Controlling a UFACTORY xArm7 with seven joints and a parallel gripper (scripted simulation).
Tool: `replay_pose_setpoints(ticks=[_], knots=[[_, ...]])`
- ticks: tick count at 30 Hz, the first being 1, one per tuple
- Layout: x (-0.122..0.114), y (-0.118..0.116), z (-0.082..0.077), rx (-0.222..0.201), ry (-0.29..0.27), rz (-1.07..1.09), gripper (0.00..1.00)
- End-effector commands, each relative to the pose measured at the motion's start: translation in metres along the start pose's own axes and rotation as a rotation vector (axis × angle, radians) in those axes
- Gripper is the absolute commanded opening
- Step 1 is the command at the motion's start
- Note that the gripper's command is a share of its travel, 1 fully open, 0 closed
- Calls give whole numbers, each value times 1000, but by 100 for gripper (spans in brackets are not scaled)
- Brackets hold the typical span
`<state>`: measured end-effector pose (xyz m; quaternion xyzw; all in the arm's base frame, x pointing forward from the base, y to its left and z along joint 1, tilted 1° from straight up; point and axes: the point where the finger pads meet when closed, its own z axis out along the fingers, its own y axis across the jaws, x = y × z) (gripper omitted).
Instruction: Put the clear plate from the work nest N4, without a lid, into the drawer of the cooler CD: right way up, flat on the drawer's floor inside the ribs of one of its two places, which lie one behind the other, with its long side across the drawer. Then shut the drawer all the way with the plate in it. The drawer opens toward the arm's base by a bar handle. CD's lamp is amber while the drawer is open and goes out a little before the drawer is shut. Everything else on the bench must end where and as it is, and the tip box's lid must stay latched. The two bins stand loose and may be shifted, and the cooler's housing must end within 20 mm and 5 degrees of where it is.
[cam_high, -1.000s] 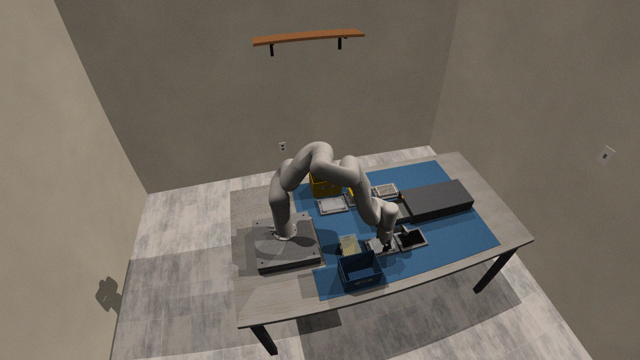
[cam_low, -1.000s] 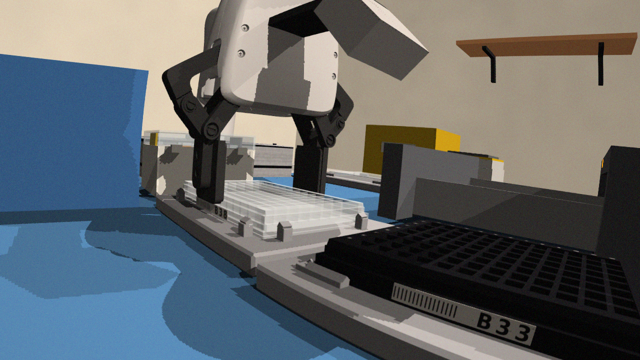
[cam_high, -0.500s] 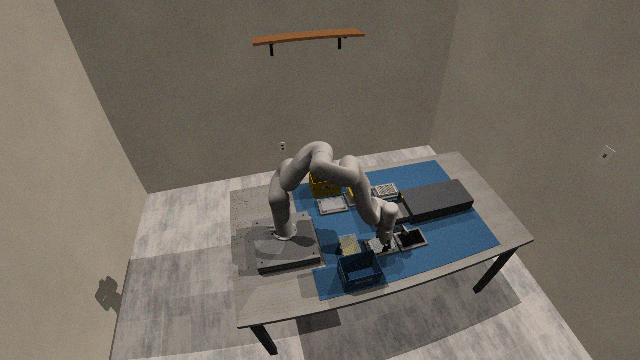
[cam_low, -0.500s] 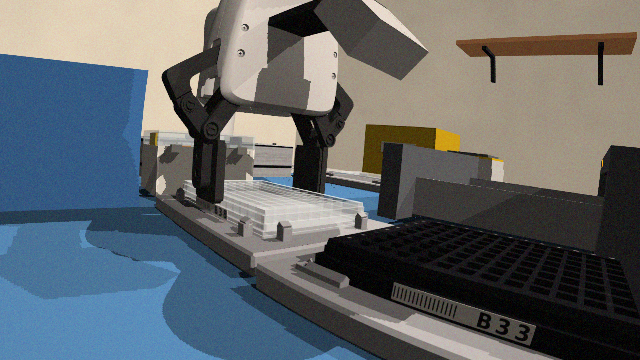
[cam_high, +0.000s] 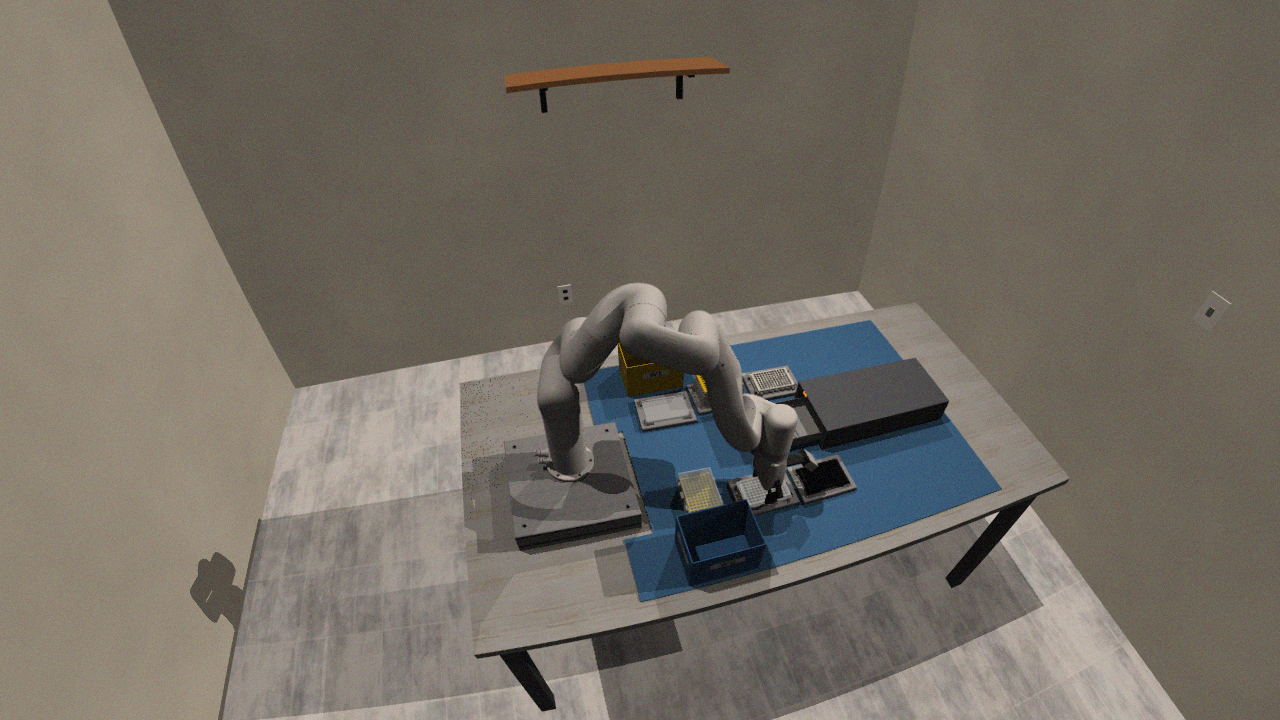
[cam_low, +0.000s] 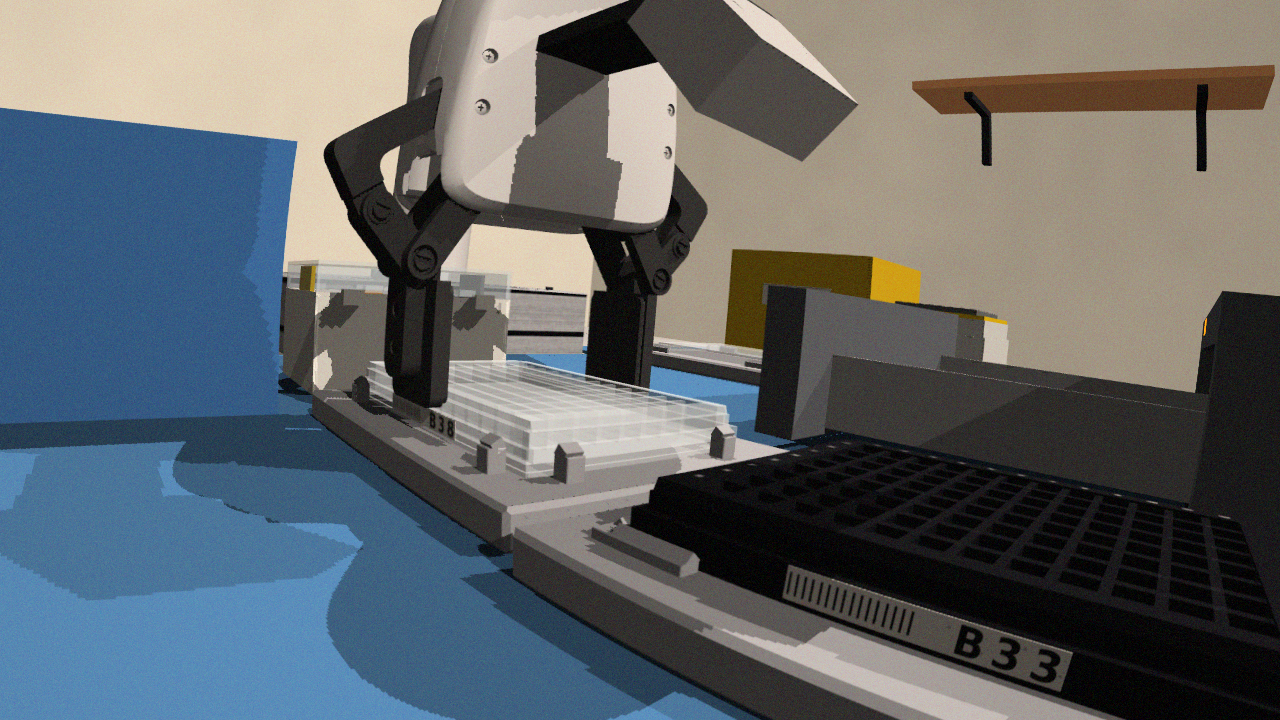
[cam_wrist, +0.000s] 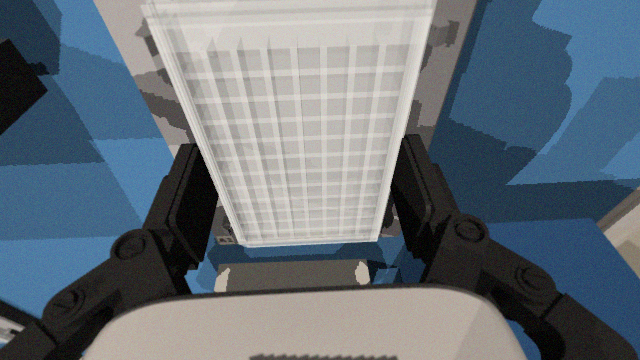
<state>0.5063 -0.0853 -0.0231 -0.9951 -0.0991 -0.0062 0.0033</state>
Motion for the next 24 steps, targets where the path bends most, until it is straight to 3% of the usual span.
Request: replay_pose_setpoints(ticks=[1, 24], knots=[[2, 1, -2, -2, 4, 0, 0], [2, 1, -10, -2, 5, 0, 0]])
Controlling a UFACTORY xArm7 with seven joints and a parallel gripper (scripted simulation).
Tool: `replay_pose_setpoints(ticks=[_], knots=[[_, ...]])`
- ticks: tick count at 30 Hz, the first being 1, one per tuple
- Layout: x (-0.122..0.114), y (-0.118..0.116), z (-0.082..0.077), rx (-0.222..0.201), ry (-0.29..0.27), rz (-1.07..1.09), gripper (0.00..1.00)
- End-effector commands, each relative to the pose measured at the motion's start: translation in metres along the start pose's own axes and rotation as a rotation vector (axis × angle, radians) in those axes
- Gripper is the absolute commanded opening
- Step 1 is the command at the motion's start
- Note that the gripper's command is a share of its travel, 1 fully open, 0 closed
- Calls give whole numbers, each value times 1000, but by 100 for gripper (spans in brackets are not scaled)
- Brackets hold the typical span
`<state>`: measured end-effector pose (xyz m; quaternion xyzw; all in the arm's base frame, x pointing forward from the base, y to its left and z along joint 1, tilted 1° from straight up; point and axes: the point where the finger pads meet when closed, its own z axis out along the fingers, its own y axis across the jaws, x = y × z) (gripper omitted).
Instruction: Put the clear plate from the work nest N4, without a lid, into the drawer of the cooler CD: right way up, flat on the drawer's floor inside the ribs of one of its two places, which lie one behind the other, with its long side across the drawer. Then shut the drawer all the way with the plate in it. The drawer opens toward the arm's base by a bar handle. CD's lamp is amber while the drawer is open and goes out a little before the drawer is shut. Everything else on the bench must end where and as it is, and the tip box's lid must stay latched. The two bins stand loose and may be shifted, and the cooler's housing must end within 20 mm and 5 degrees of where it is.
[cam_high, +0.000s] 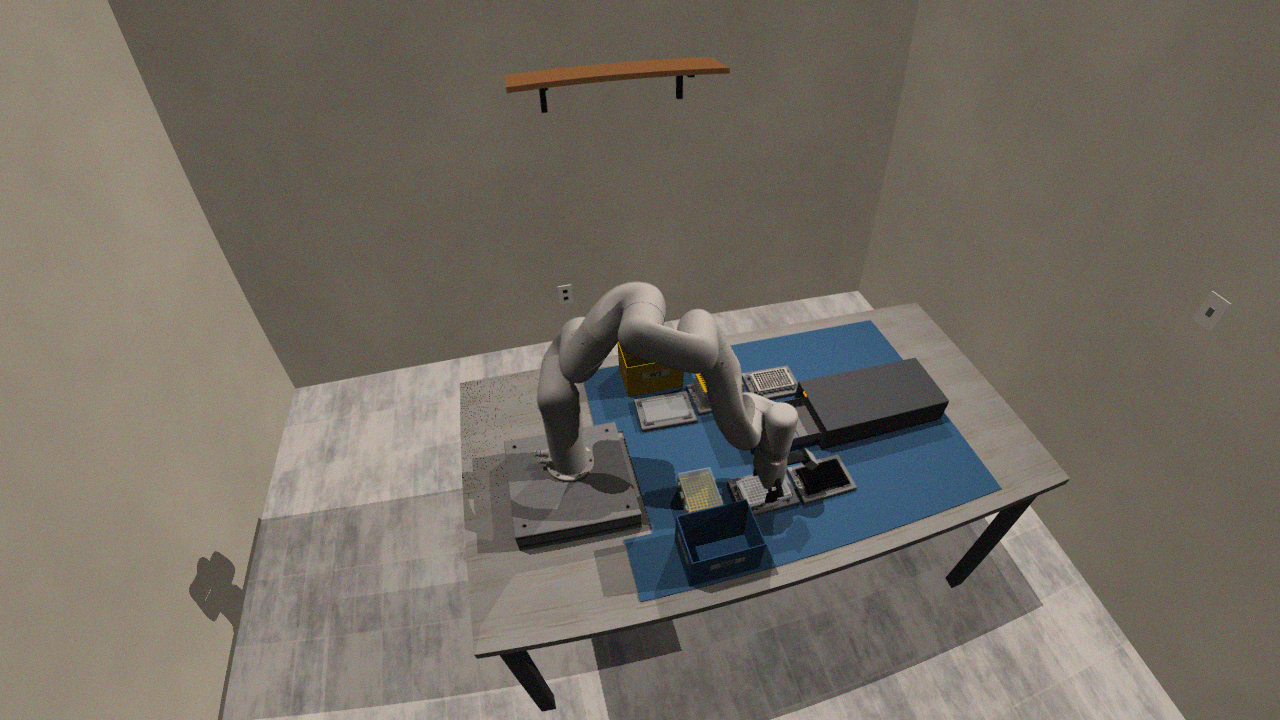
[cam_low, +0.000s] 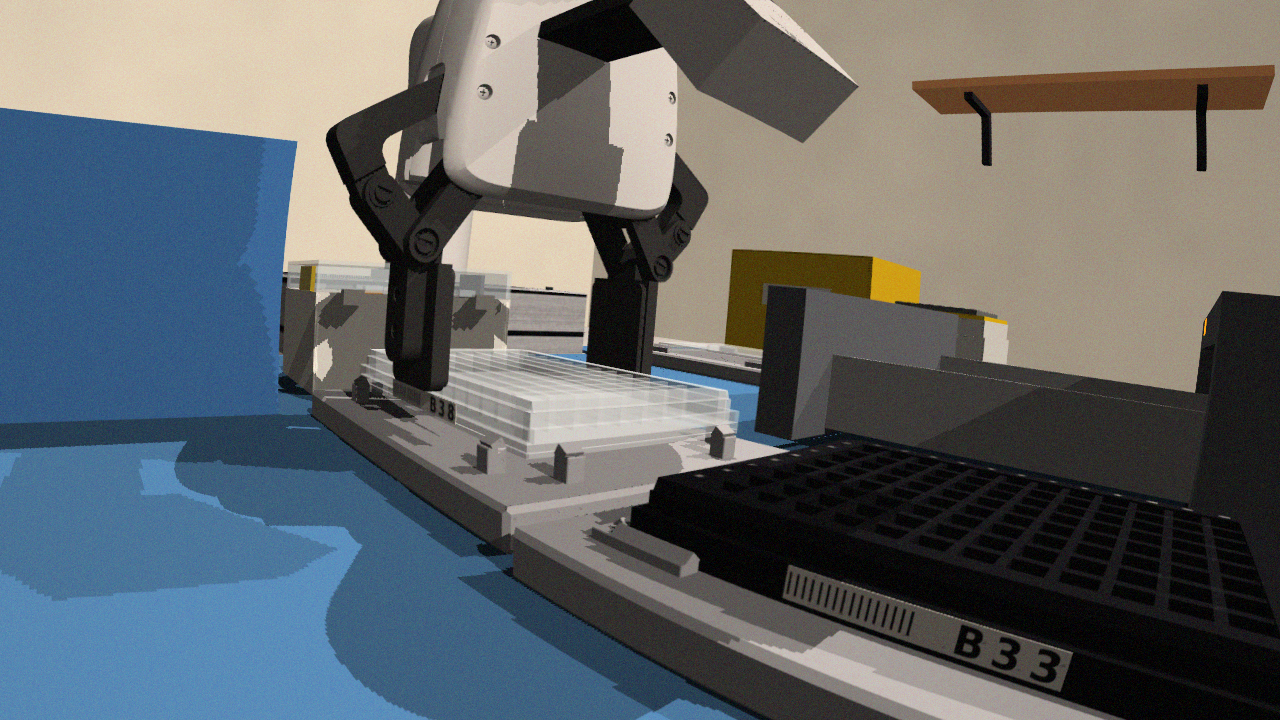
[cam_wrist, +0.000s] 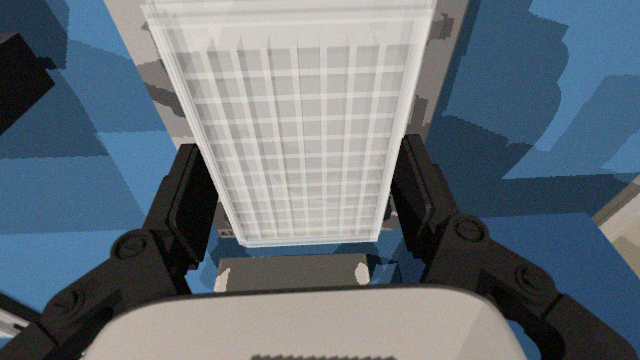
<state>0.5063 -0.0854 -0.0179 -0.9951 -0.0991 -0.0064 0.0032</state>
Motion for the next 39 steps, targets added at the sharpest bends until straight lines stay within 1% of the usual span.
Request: replay_pose_setpoints(ticks=[1, 20, 29, 39], knots=[[2, 1, -5, -2, 4, 0, 0], [2, 1, -17, -2, 4, 0, 0], [2, 1, -17, -2, 4, 0, 0], [2, 1, -32, -2, 4, 0, 0]])
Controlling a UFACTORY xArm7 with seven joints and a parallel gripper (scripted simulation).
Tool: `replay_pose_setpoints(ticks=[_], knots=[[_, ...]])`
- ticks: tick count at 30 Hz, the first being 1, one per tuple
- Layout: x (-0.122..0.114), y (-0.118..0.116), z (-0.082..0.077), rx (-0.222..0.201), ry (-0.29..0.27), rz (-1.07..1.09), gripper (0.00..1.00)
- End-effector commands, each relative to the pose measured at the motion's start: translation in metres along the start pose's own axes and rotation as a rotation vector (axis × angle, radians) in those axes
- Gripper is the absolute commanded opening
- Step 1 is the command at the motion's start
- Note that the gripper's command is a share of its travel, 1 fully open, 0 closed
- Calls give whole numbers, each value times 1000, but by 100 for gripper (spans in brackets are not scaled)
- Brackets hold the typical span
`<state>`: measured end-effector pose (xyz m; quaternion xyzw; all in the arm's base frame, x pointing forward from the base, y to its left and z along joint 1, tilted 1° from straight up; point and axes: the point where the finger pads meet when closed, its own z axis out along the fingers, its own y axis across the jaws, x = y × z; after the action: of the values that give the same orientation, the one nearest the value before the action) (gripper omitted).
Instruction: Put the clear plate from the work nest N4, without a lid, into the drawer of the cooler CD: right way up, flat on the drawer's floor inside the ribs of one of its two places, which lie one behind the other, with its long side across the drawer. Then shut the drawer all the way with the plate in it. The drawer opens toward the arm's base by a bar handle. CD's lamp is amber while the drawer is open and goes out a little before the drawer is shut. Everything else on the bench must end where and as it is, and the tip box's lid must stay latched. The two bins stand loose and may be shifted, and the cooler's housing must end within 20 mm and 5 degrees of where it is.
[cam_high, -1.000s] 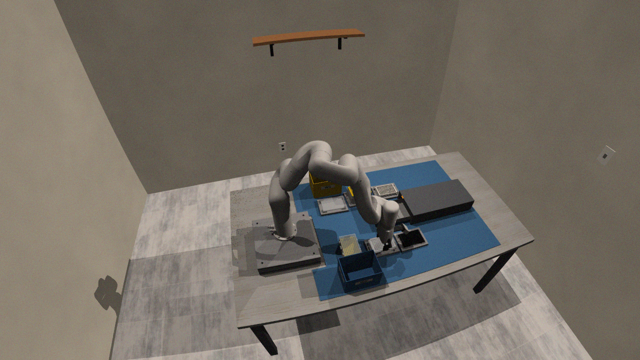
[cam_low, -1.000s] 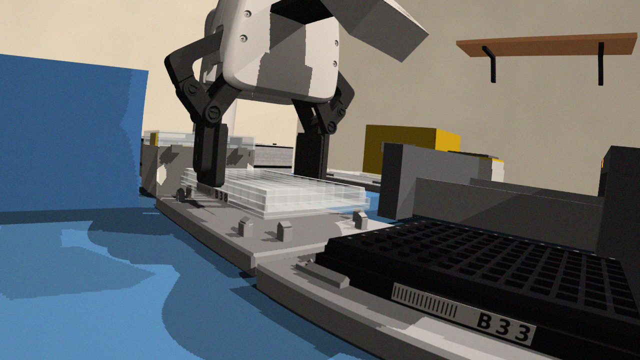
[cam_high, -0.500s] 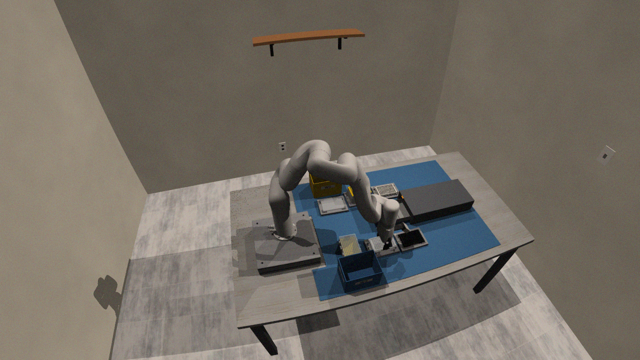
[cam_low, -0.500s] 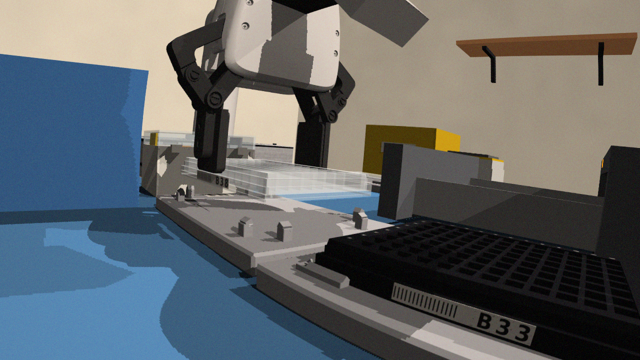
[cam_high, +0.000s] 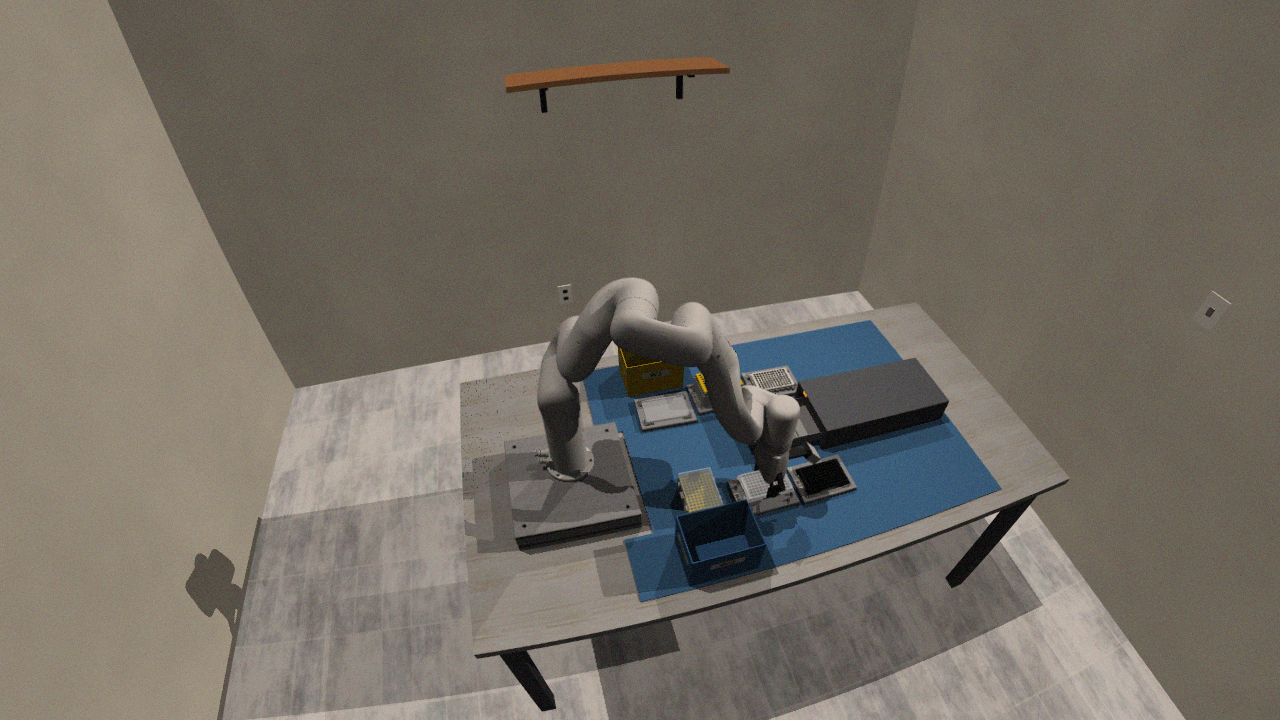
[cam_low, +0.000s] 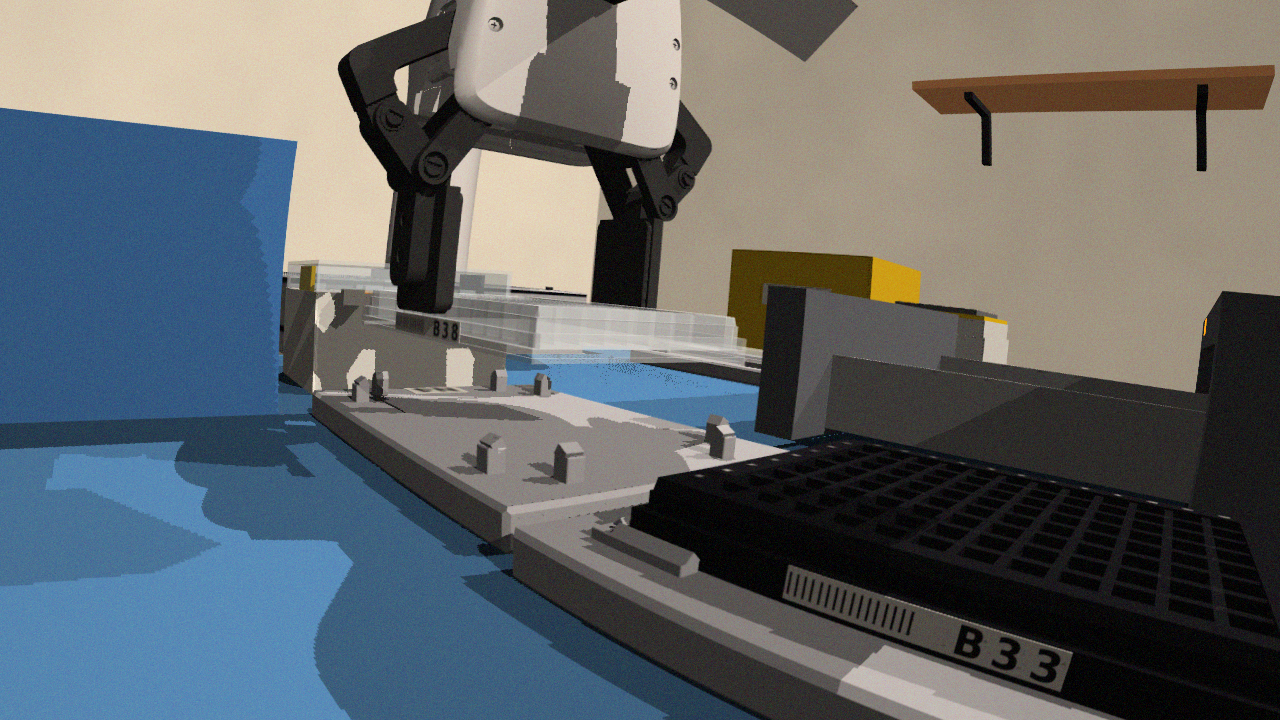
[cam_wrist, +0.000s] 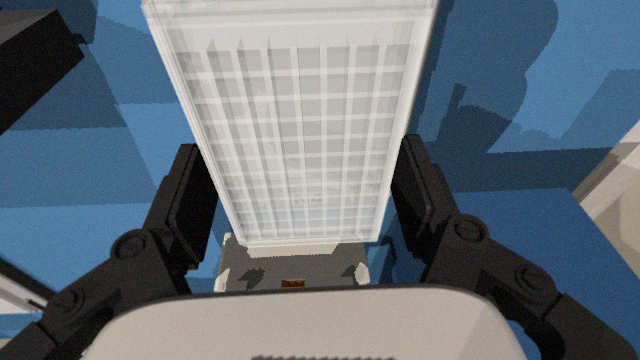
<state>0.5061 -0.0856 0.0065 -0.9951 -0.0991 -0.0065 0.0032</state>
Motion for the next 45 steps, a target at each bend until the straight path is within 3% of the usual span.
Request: replay_pose_setpoints(ticks=[1, 45], knots=[[1, 1, -7, -2, 4, 0, 0], [1, 1, -74, -2, 4, 0, 0]])
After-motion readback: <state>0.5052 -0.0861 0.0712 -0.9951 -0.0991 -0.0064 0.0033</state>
